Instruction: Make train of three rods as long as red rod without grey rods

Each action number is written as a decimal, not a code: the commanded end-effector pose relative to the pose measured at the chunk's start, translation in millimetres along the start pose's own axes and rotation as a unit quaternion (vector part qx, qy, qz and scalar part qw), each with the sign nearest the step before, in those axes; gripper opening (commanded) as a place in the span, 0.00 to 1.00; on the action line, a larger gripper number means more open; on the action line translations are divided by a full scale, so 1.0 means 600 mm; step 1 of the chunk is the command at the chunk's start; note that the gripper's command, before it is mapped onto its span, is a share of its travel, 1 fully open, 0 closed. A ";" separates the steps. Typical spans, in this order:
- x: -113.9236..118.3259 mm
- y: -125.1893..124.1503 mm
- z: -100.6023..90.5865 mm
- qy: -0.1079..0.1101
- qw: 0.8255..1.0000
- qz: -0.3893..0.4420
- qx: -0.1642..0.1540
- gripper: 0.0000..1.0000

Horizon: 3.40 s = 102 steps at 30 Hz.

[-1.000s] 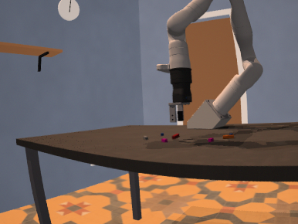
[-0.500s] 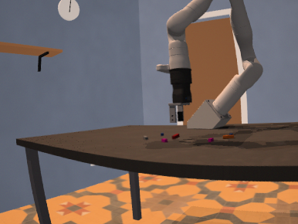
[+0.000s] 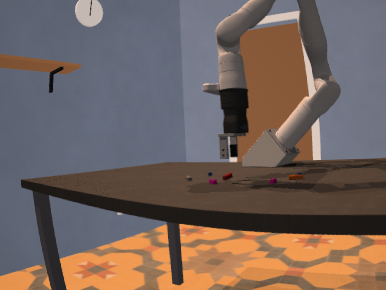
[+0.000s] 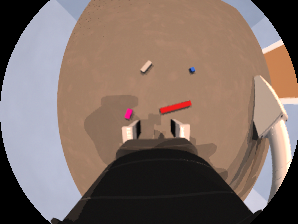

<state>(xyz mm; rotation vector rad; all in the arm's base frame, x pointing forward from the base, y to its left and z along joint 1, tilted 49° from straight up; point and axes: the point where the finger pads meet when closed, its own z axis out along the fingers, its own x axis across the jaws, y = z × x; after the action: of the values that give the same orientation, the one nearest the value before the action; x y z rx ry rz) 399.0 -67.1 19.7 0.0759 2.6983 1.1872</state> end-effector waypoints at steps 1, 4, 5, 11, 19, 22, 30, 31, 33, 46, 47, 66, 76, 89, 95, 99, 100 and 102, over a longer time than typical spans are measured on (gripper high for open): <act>-0.001 -0.001 -0.001 -0.001 1.000 0.000 0.001 1.00; -0.001 -0.001 -0.001 -0.001 1.000 0.000 0.001 1.00; -0.001 -0.001 -0.001 -0.001 1.000 0.000 0.001 1.00; -0.001 -0.001 -0.001 -0.001 1.000 0.000 0.001 1.00; -0.001 -0.001 -0.001 -0.001 1.000 0.000 0.001 1.00; -0.001 -0.001 -0.001 -0.001 1.000 0.000 0.001 1.00; -0.001 -0.001 -0.001 -0.001 1.000 0.000 0.001 1.00; -0.001 -0.001 -0.001 -0.001 1.000 0.000 0.001 1.00; -0.001 -0.001 -0.001 -0.001 1.000 0.000 0.001 1.00; -0.001 -0.001 -0.001 -0.001 1.000 0.000 0.001 1.00; -0.001 -0.001 -0.001 -0.001 1.000 0.000 0.001 1.00; 0.000 -0.001 -0.001 -0.001 1.000 0.001 0.001 1.00; 0.003 0.000 0.000 0.001 1.000 0.025 0.000 1.00; 0.012 0.005 0.002 0.005 0.994 0.109 0.000 1.00; 0.019 0.009 0.003 0.008 0.986 0.169 0.000 1.00; 0.023 0.012 0.004 0.009 0.977 0.211 0.000 1.00; 0.025 0.013 0.004 0.010 0.974 0.226 0.000 1.00; 0.027 0.015 0.005 0.011 0.966 0.257 0.000 1.00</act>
<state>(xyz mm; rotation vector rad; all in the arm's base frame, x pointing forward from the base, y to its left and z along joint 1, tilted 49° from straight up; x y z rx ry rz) 383.5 -59.3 21.2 0.7704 2.7735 1.3112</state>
